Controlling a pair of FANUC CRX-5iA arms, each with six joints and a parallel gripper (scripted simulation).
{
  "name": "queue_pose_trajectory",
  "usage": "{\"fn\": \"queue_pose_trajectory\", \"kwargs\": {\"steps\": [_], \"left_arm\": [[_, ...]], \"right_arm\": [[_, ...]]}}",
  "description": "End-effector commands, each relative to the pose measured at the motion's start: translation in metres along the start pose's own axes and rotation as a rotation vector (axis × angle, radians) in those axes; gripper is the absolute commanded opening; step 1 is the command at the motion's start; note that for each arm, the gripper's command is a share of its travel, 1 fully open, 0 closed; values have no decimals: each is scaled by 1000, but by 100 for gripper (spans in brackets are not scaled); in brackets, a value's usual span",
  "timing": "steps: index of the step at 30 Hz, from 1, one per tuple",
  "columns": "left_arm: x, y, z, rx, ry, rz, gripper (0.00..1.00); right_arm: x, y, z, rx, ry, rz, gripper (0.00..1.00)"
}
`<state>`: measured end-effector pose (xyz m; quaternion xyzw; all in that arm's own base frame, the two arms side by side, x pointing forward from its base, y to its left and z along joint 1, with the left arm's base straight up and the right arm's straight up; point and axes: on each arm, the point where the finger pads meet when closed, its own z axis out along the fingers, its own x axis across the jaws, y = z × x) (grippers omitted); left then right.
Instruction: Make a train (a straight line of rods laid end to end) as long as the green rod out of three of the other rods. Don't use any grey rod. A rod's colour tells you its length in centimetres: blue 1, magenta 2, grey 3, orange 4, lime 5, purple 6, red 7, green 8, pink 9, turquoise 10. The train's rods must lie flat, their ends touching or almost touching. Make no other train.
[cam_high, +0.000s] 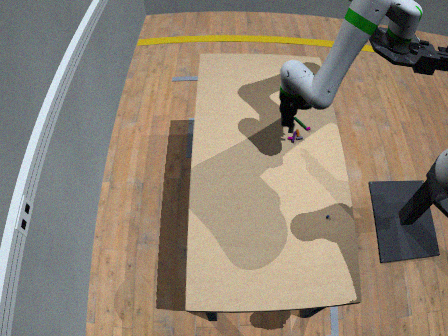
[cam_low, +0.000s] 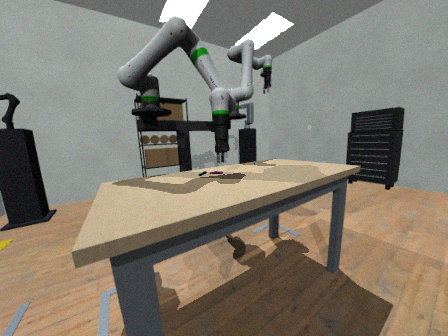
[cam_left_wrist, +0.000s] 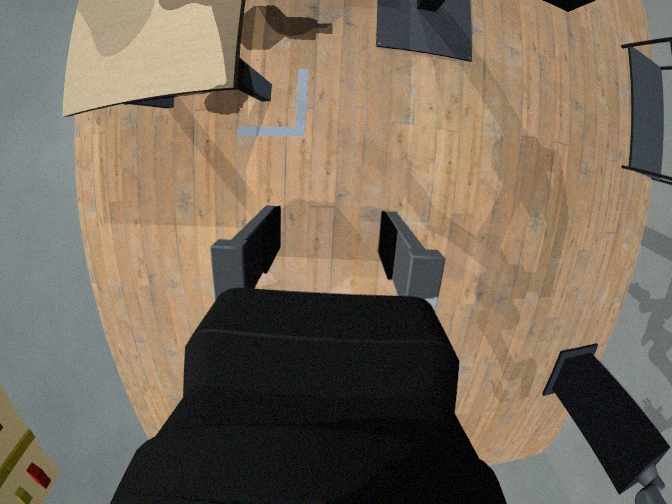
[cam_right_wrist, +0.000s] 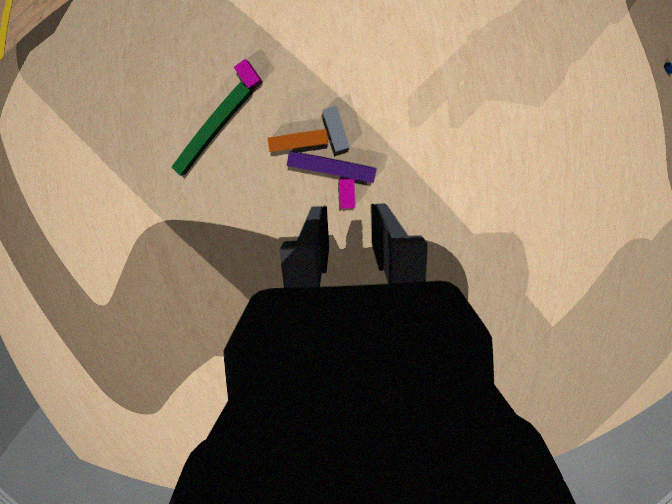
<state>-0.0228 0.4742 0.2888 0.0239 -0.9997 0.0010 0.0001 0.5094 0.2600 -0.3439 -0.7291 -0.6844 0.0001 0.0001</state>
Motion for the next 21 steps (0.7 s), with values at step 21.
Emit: {"fn": "queue_pose_trajectory", "kwargs": {"steps": [21], "left_arm": [[0, 0, -1, -2, 0, 0, 100]], "right_arm": [[1, 1, 22, -1, 1, 0, 54]]}}
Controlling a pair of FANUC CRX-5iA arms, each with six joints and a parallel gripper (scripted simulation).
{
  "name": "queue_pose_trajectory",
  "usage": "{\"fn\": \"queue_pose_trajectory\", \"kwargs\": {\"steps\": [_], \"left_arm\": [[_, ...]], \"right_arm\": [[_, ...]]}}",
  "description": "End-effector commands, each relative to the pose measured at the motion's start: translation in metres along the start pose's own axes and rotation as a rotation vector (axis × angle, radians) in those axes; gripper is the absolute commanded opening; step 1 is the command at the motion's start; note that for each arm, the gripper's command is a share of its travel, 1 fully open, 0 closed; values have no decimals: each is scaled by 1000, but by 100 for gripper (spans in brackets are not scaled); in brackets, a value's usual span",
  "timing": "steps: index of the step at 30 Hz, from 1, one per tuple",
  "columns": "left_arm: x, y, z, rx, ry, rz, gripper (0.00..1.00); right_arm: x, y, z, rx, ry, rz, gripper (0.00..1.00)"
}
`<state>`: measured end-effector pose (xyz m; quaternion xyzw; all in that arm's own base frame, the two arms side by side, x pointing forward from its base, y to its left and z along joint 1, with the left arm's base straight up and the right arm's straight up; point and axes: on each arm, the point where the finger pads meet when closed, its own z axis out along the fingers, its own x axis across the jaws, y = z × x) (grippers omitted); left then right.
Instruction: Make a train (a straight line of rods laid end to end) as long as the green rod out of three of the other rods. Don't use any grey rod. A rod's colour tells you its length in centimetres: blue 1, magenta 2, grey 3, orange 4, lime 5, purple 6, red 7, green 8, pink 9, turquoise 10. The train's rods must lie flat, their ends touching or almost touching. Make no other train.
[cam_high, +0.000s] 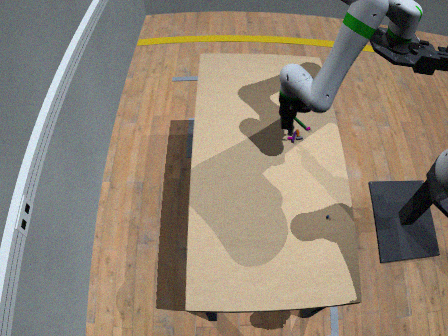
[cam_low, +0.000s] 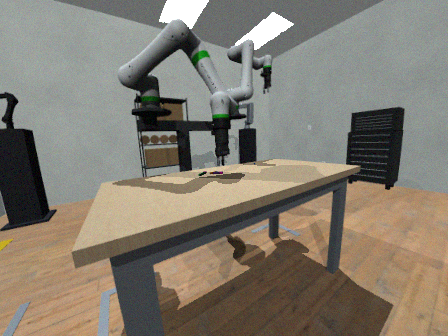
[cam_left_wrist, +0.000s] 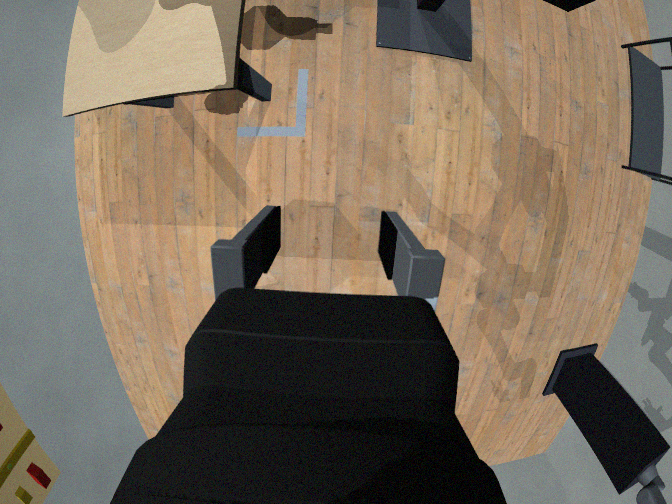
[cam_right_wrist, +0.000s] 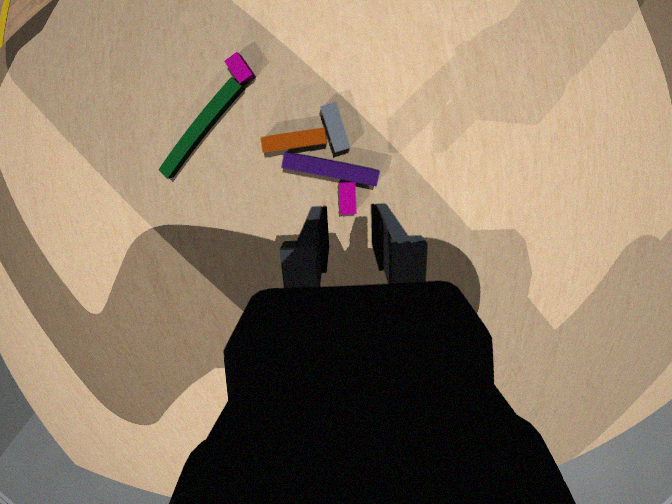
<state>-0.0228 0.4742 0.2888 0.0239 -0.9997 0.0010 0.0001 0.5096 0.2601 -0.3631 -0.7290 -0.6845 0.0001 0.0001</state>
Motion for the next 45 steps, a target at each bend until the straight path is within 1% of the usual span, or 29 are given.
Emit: {"fn": "queue_pose_trajectory", "kwargs": {"steps": [1, 12, 22, 45], "left_arm": [[0, 0, -1, -2, 0, 0, 100], [0, 0, -1, -2, 0, 0, 100], [0, 0, -1, -2, 0, 0, 100], [0, 0, -1, -2, 0, 0, 100]], "right_arm": [[1, 1, 5, -1, 1, 0, 54], [1, 1, 21, -1, 1, 0, 54], [1, 1, 28, -1, 1, 0, 54], [1, 1, 30, -1, 1, 0, 54]]}}
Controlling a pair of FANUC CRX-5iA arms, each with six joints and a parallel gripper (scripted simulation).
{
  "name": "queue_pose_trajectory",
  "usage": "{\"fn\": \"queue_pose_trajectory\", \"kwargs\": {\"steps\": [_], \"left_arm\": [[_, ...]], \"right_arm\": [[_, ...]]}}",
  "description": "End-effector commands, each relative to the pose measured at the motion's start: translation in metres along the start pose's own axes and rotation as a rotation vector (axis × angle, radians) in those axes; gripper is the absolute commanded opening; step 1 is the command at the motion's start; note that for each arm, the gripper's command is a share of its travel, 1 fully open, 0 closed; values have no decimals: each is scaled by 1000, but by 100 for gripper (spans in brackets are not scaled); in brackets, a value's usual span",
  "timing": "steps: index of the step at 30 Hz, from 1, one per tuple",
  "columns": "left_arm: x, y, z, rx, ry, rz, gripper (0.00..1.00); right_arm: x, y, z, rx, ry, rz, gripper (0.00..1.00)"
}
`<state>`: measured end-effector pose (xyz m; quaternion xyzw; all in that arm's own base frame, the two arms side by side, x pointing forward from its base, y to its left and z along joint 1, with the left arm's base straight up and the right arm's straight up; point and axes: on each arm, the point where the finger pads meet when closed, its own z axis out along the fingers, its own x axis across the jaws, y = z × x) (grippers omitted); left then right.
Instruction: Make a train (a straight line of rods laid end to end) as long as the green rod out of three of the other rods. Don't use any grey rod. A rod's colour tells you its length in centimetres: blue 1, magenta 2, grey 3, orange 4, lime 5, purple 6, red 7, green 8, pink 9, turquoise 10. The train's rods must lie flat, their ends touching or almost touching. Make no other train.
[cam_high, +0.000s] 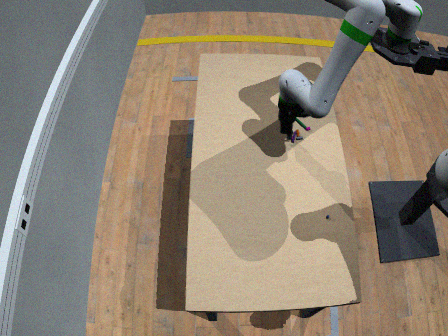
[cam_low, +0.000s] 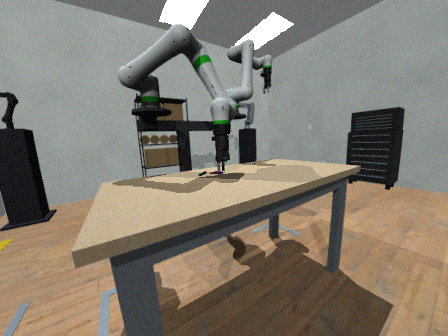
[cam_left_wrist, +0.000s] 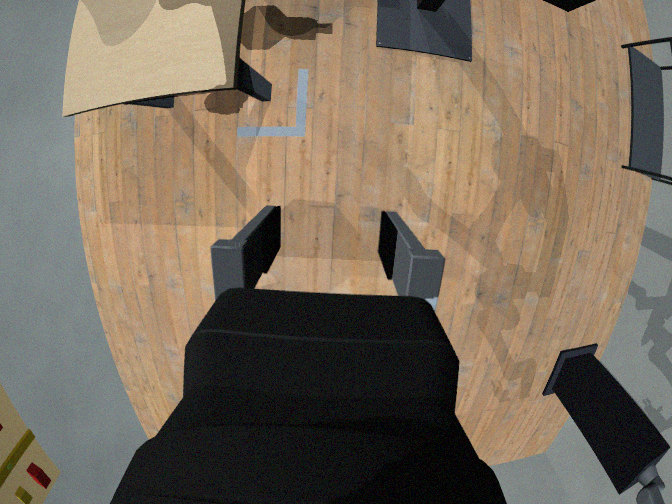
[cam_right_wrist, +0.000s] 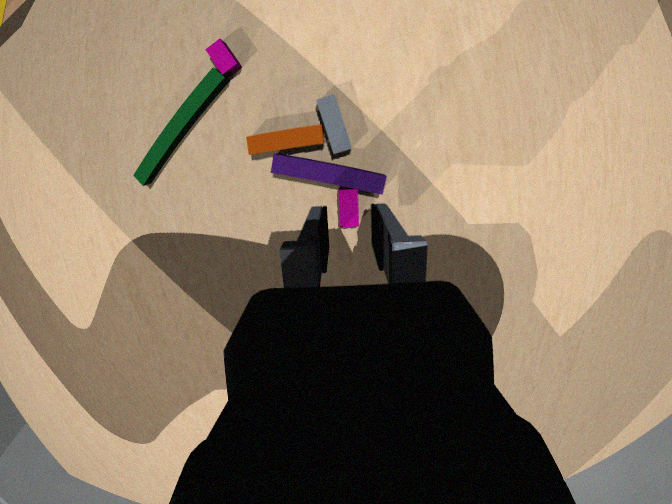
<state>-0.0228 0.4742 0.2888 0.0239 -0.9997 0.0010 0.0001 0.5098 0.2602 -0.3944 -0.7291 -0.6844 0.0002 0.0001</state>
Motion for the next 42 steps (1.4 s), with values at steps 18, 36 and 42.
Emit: {"fn": "queue_pose_trajectory", "kwargs": {"steps": [18, 36, 42], "left_arm": [[0, 0, -1, -2, 0, 0, 100], [0, 0, -1, -2, 0, 0, 100], [0, 0, -1, -2, 0, 0, 100]], "right_arm": [[1, 1, 9, -1, 1, 0, 54], [1, 1, 14, -1, 1, 0, 54], [1, 1, 14, -1, 1, 0, 54]]}}
